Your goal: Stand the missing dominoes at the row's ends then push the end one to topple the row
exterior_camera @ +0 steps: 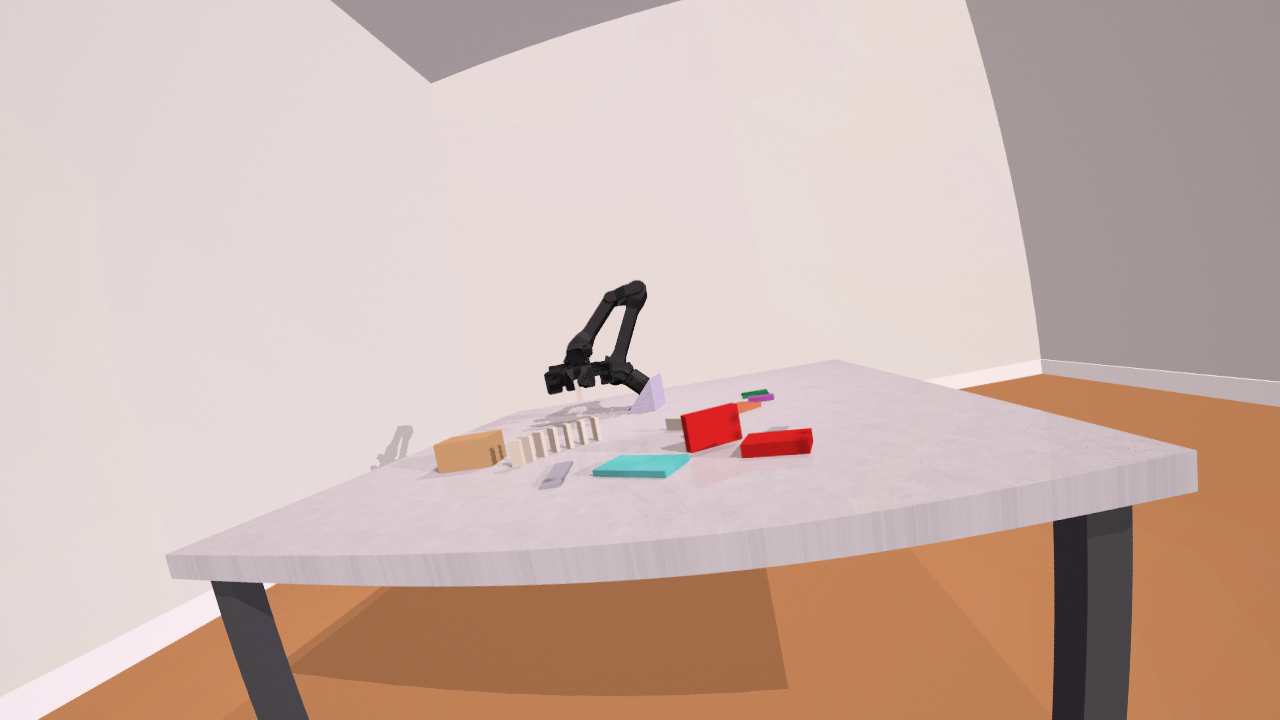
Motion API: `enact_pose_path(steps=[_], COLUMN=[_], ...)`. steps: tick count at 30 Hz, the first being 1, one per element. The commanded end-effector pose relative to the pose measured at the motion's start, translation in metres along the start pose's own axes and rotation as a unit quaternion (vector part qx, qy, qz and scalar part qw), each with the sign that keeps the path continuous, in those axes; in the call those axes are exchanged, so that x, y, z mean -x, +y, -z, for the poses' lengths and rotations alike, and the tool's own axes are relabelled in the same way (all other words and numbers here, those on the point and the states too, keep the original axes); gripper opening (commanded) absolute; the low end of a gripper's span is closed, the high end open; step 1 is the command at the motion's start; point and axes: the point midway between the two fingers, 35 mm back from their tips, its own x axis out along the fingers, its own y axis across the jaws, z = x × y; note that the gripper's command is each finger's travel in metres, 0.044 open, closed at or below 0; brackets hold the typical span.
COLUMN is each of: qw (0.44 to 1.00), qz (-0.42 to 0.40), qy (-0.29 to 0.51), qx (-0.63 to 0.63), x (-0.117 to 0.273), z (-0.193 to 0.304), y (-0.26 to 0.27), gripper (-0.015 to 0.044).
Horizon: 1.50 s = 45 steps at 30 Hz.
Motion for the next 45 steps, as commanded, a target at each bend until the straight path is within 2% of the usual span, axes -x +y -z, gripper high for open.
enact_pose_path(steps=[1,13,45], qw=[1.000,1.000,1.000], qz=[0.001,0.001,0.000], qy=[-0.004,-0.003,0.000], qx=[0.005,0.005,0.001], x=[0.000,0.000,-0.017], z=[0.000,0.001,0.061], y=[0.000,0.000,-0.002], gripper=[0.0024,0.0024,0.0024])
